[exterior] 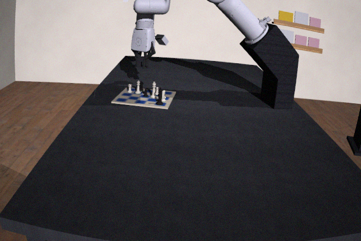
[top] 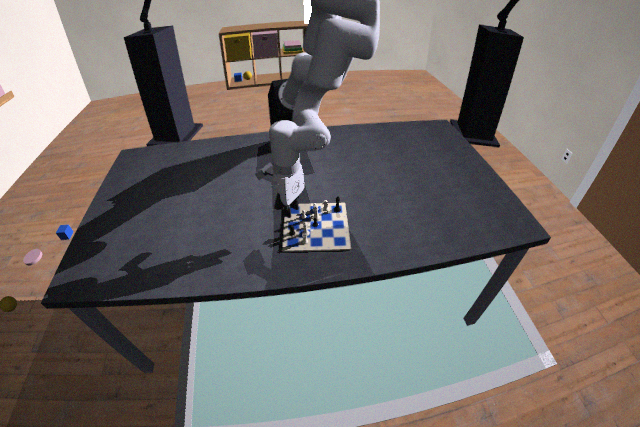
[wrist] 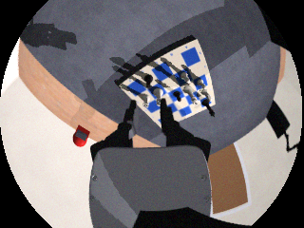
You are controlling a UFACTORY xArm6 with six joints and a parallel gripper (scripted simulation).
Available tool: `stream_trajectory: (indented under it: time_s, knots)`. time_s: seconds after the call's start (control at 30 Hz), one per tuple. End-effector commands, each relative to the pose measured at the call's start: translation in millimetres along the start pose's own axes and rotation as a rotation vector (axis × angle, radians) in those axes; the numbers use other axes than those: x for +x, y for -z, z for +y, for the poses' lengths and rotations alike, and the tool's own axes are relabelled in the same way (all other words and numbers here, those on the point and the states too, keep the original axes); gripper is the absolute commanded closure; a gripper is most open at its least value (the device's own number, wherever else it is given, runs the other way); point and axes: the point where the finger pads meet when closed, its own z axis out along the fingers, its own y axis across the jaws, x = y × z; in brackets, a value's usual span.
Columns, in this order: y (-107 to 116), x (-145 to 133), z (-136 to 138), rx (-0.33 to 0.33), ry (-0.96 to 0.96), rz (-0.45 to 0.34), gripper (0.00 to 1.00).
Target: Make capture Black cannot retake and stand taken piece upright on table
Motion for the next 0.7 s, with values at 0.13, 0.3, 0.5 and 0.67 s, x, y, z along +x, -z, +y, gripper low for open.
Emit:
stream_trajectory:
  time_s: [0.13, 0.3, 0.5, 0.67]
  knots:
    - [0.4, -0.4, -0.8, 0.002, 0.000, -0.001, 0.63]
    - [-0.4, -0.4, -0.8, 0.002, 0.000, -0.001, 0.63]
    - [-2.2, -0.4, -0.8, 0.002, 0.000, -0.001, 0.63]
    - [-6.2, -0.3, -0.8, 0.002, 0.000, -0.002, 0.63]
